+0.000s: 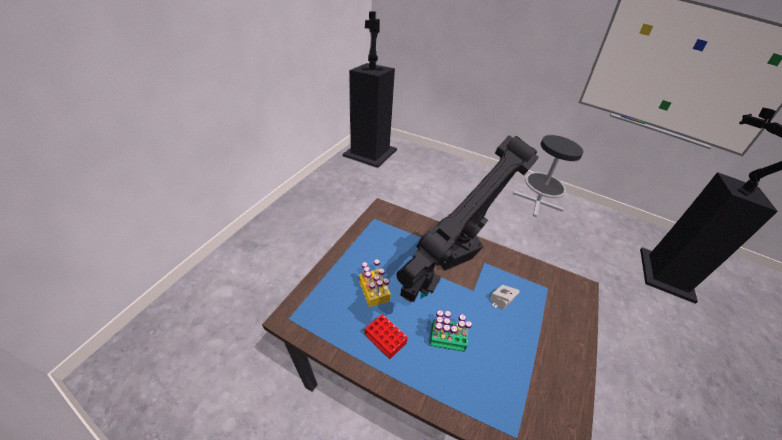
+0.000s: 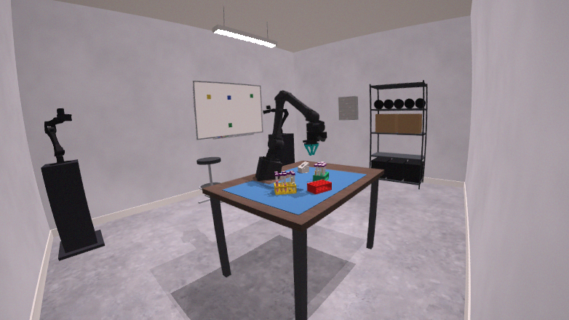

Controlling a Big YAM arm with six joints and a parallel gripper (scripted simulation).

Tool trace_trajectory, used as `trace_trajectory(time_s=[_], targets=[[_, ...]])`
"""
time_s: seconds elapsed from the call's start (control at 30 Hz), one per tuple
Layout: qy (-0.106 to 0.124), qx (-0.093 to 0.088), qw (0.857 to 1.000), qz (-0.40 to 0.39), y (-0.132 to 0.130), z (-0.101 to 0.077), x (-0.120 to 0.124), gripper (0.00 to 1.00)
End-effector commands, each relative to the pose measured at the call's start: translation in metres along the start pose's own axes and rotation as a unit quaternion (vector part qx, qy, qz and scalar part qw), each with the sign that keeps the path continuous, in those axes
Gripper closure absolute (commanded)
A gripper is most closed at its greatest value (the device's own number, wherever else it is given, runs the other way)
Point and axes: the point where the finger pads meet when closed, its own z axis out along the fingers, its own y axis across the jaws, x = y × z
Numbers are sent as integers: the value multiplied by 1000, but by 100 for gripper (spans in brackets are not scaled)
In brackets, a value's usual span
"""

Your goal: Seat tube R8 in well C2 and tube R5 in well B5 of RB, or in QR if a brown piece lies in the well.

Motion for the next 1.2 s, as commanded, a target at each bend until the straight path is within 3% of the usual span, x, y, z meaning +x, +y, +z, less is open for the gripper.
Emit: trace_trajectory(time_s=[0.0, 0.1, 0.37, 0.47, 0.57, 0.97, 1.0, 1.17], targets=[[-7, -1, 999, 50, -16, 3, -7, 70], [0, -4, 998, 58, -11, 8, -6, 70], [-3, -2, 997, 71, -49, 22, -5, 70], [2, -4, 998, 58, -38, 22, -7, 70], [-11, -1, 998, 55, -36, 11, -10, 70], [-14, 2, 998, 66, -43, 10, -14, 70], [-30, 6, 998, 46, -46, -10, -23, 70], [-20, 4, 1000, -23, -43, 2, -18, 70]])
